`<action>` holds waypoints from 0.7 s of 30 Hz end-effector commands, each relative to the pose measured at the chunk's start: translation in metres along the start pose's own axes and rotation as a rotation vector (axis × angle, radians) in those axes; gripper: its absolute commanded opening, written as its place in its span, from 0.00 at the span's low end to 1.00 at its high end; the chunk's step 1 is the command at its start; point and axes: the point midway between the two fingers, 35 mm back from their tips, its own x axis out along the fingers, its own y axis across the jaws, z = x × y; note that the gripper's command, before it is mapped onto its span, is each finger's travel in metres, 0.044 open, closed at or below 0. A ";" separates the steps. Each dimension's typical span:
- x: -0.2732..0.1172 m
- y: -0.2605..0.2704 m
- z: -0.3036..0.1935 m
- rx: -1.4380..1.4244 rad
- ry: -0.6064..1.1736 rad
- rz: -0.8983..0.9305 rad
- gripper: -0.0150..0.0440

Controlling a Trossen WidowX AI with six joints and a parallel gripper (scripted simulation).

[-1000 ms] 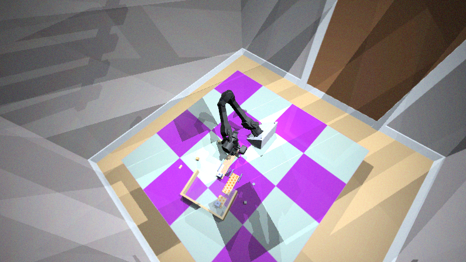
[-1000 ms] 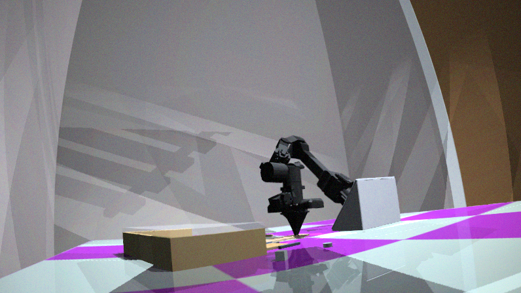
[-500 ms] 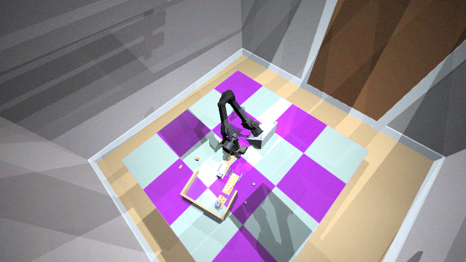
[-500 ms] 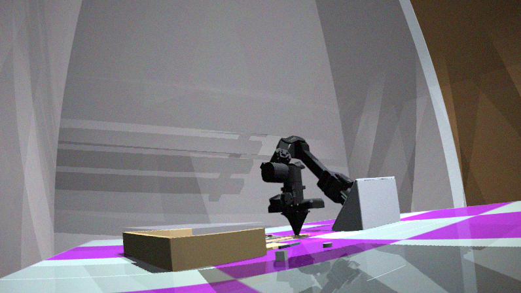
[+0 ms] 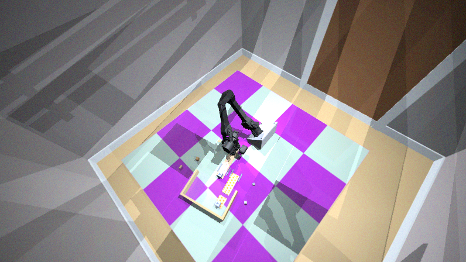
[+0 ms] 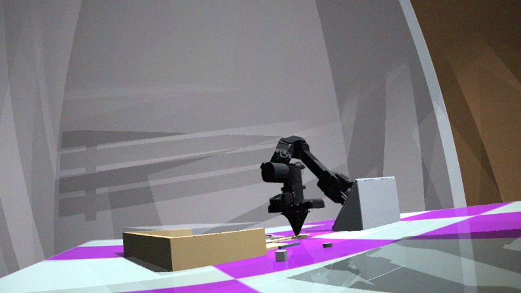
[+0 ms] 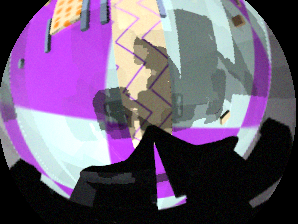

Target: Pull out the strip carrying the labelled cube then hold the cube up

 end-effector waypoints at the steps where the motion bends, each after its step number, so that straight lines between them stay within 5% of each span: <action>1: -0.002 0.000 0.000 -0.001 0.001 0.001 0.25; 8: -0.041 0.000 0.002 -0.011 0.025 0.000 0.25; 21: -0.041 0.002 0.054 -0.051 0.024 0.001 0.83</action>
